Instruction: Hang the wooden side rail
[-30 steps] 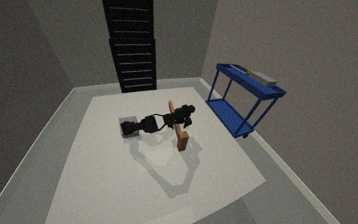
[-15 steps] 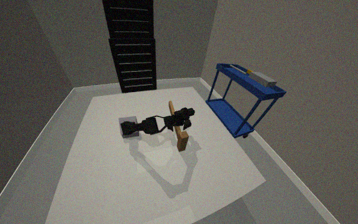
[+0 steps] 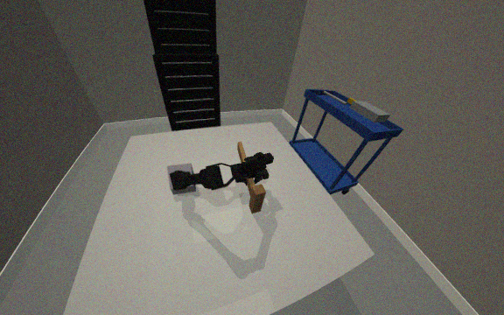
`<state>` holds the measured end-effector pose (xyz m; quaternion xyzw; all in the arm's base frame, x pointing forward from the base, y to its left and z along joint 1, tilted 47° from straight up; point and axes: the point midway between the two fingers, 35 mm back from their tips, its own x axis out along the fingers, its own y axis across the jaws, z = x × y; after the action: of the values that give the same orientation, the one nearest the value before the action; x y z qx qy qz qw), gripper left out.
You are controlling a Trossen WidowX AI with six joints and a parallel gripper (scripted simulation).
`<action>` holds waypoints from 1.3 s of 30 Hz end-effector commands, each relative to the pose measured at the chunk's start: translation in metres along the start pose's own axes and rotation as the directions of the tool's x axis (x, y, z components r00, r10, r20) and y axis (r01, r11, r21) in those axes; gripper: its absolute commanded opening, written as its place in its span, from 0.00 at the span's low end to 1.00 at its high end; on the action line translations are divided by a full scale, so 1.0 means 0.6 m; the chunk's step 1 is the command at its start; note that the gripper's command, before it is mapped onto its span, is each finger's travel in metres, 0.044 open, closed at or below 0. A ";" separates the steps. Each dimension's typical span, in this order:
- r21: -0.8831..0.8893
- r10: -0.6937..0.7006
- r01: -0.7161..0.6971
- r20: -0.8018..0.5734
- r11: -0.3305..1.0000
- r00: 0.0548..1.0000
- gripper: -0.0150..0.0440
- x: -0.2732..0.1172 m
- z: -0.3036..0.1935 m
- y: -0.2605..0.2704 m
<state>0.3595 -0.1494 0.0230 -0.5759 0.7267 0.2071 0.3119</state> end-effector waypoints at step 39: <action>-0.104 0.002 -0.002 -0.005 0.995 1.000 0.25 0.001 -0.002 0.025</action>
<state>0.3502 -0.1473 0.0222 -0.5900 0.7166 0.2352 0.2883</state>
